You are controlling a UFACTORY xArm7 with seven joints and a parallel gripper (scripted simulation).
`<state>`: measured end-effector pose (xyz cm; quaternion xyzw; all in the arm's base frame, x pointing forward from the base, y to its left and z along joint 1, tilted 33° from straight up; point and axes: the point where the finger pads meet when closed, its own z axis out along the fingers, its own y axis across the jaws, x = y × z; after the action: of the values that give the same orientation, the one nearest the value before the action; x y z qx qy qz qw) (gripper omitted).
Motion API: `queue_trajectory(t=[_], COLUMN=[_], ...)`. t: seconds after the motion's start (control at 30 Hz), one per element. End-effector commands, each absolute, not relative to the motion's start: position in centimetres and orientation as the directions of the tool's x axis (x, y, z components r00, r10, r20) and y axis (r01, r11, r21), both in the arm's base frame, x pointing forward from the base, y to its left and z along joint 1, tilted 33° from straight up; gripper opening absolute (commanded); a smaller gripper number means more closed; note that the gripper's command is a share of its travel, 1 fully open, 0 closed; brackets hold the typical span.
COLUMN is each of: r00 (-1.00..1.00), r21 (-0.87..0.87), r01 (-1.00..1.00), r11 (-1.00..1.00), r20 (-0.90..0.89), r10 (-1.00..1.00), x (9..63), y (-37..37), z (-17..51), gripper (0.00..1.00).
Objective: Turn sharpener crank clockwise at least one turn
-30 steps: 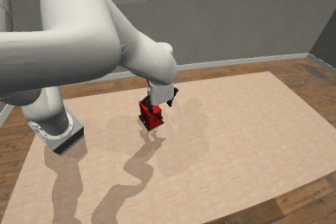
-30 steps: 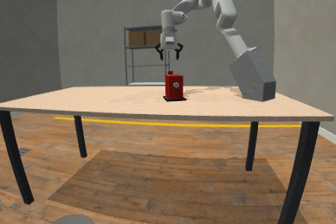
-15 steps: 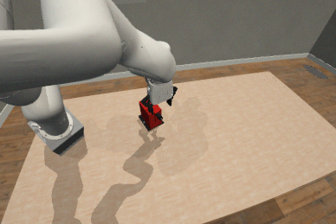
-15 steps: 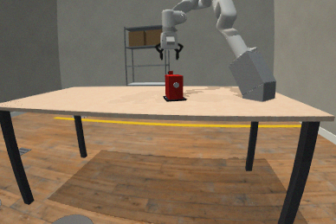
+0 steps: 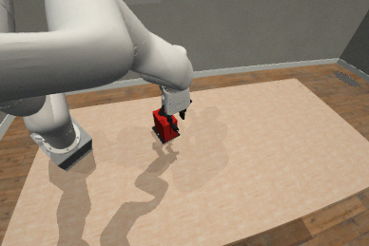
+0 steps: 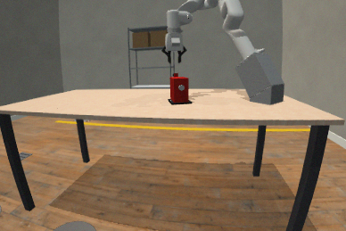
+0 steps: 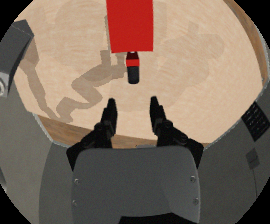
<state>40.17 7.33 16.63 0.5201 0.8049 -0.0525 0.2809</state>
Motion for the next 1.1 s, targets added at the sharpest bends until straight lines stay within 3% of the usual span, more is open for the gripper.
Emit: queue_trajectory(t=[0.0,1.07], r00=[-0.301,-0.285], r21=[0.211,0.220], r01=[0.865,0.871], r11=[0.455,0.440], r20=[-0.507,-0.502], r10=[0.808,0.816], x=[40.24,40.23], y=[7.45,7.47], z=[16.76,16.79], gripper=[0.00,0.00])
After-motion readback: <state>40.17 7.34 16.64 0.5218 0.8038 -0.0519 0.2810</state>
